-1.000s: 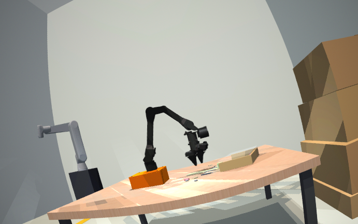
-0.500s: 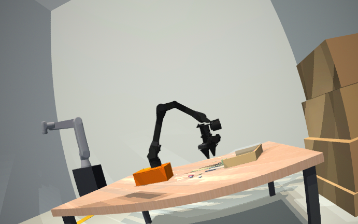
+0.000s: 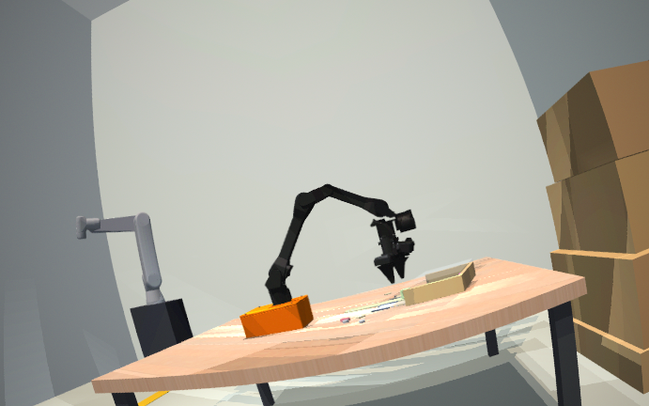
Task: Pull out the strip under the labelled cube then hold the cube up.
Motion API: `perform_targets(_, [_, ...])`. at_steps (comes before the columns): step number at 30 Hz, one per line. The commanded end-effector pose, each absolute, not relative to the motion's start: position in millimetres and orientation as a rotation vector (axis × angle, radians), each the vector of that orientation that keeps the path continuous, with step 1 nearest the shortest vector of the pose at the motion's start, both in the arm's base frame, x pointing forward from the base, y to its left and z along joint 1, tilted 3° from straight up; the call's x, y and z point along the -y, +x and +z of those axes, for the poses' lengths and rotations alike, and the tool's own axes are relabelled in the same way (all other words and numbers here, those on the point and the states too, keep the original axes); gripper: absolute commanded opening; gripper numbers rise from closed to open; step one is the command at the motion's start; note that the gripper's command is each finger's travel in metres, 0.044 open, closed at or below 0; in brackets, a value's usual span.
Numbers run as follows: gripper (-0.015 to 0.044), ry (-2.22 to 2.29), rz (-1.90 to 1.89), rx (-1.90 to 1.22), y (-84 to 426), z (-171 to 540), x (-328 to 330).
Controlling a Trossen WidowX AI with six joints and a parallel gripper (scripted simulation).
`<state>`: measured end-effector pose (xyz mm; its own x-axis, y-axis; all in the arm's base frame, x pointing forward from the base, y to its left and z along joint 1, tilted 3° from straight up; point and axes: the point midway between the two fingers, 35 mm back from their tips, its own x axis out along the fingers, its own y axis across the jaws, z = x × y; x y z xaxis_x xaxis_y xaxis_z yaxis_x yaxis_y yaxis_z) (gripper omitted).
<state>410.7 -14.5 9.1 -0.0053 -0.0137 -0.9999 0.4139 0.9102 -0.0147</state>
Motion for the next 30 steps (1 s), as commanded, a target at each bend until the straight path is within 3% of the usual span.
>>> perform_targets(1, [0.0440,0.317,-0.347,-1.551,425,7,21])
perform_targets(3, [0.0440,0.317,-0.347,-1.550,429,6,23])
perform_targets(10, [0.0256,0.317,-0.347,-1.550,429,-2,23])
perform_targets(30, [0.0250,0.317,-0.347,-1.551,429,-35,24])
